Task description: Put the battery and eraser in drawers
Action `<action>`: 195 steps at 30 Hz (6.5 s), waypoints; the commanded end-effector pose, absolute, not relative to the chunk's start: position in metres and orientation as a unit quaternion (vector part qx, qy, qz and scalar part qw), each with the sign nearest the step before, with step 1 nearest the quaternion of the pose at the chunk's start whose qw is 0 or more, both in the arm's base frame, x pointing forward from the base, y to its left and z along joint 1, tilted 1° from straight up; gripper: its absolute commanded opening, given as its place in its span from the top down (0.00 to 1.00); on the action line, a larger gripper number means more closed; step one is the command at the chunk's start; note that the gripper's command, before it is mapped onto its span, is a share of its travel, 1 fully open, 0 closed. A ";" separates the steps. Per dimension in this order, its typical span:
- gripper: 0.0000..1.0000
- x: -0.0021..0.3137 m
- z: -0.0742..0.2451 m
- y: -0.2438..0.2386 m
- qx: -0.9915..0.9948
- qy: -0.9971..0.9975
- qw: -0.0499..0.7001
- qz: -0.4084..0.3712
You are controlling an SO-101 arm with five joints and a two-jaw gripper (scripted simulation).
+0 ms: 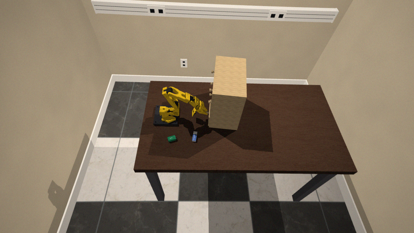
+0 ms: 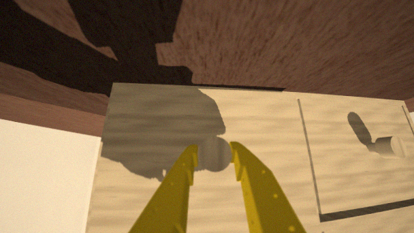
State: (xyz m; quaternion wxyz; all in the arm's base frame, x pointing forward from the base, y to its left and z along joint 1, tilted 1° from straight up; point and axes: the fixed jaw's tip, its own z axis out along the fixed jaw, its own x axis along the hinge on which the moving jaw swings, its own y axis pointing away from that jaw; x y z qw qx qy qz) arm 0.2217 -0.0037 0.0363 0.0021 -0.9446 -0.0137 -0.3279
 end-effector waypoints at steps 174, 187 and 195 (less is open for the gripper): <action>1.00 0.166 0.036 0.001 -0.945 -0.028 0.009 -0.326; 1.00 0.163 0.036 0.002 -0.945 -0.030 0.009 -0.326; 1.00 0.160 0.036 0.002 -0.945 -0.031 0.010 -0.326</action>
